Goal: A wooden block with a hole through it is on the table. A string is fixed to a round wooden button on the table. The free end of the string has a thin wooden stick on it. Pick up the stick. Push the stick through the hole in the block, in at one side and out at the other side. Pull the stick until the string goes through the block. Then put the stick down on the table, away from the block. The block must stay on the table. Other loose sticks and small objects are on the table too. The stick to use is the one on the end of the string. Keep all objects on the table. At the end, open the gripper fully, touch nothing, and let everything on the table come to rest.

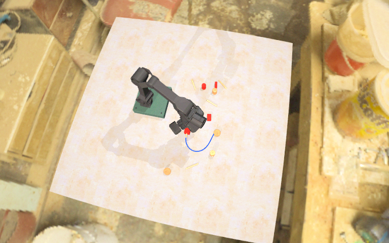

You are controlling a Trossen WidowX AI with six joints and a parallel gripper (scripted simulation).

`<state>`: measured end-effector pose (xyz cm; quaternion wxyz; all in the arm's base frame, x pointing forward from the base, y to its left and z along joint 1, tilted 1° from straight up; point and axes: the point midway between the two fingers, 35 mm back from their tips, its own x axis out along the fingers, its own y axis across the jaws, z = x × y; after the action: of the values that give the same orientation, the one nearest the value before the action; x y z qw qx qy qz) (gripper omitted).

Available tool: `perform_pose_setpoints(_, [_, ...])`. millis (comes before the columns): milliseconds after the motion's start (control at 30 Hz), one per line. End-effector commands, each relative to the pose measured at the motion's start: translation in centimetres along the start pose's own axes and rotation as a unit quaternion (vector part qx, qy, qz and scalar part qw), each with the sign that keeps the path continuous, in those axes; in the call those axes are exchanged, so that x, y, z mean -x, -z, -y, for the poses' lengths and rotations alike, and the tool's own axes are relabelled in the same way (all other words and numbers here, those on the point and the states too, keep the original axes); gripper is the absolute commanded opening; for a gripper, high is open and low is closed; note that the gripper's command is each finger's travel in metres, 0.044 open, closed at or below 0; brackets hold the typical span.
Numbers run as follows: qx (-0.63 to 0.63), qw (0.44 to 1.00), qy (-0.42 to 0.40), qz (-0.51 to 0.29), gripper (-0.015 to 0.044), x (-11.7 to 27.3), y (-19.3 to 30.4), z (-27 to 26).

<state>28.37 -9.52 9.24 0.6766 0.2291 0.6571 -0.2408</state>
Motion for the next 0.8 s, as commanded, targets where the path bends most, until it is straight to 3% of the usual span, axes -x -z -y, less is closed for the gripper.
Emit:
perform_pose_setpoints(0, [-0.391, 0.92, -0.009, 0.004, 0.012, 0.59, 1.13, -0.95])
perform_pose_setpoints(767, [-0.412, 0.911, -0.009, 0.003, 0.012, 0.51, 1.16, -0.99])
